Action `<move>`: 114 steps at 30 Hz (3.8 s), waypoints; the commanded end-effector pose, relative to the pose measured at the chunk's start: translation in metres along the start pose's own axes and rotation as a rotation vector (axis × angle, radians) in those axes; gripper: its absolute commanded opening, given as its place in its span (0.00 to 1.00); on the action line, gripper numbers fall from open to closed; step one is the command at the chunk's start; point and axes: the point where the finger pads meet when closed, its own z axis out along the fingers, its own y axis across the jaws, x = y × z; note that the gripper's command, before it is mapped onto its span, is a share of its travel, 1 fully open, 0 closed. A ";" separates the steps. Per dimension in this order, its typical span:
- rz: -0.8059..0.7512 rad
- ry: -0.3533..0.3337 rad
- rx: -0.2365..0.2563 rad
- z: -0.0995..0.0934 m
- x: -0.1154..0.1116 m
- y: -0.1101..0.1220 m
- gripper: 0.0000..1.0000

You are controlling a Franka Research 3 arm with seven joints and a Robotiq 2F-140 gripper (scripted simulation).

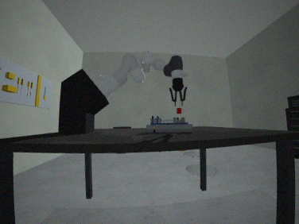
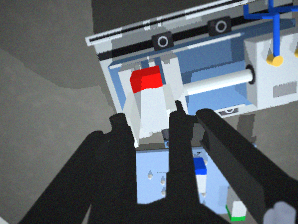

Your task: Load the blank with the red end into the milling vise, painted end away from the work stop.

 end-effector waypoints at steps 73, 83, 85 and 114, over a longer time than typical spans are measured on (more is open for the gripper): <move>-0.022 0.004 0.005 -0.001 -0.017 0.002 0.00; -0.022 0.004 0.005 -0.001 -0.017 0.002 0.00; -0.022 0.004 0.005 -0.001 -0.017 0.002 0.00; -0.022 0.004 0.005 0.029 -0.014 -0.003 0.00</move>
